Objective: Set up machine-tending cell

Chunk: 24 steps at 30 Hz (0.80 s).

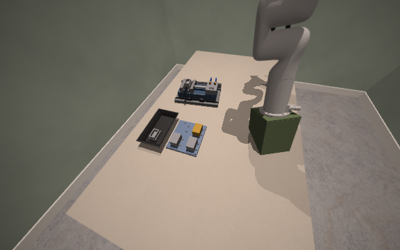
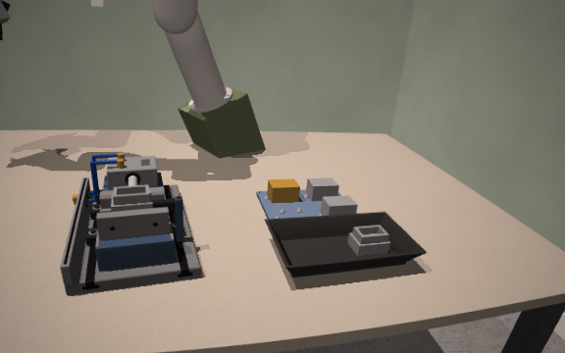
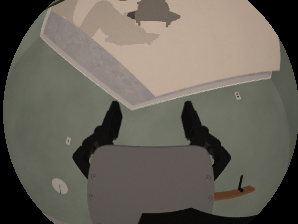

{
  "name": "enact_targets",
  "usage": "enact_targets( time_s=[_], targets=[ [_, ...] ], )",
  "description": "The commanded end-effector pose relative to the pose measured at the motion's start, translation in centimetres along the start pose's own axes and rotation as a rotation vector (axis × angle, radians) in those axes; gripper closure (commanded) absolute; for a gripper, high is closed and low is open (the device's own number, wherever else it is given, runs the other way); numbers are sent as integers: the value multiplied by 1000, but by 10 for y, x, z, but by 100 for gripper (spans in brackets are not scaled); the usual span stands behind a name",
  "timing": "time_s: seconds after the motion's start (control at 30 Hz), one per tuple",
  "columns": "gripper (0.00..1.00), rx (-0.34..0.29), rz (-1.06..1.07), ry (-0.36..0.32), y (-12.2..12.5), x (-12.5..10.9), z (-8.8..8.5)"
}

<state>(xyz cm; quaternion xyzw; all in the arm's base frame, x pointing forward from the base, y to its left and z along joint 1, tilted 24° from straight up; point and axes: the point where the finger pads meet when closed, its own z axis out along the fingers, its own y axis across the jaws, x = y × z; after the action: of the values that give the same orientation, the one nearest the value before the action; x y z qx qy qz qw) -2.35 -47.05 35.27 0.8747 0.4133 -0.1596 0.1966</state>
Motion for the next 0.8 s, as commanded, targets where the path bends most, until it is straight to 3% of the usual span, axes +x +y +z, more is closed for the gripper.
enact_targets(
  time_s=[0.0,0.6,0.77],
  targets=[
    [0,-3,1,-3,1,-1,-2],
    [0,-3,0,-3,1,-1,-1],
    [0,-11,-15,15,19,17,3]
  ],
)
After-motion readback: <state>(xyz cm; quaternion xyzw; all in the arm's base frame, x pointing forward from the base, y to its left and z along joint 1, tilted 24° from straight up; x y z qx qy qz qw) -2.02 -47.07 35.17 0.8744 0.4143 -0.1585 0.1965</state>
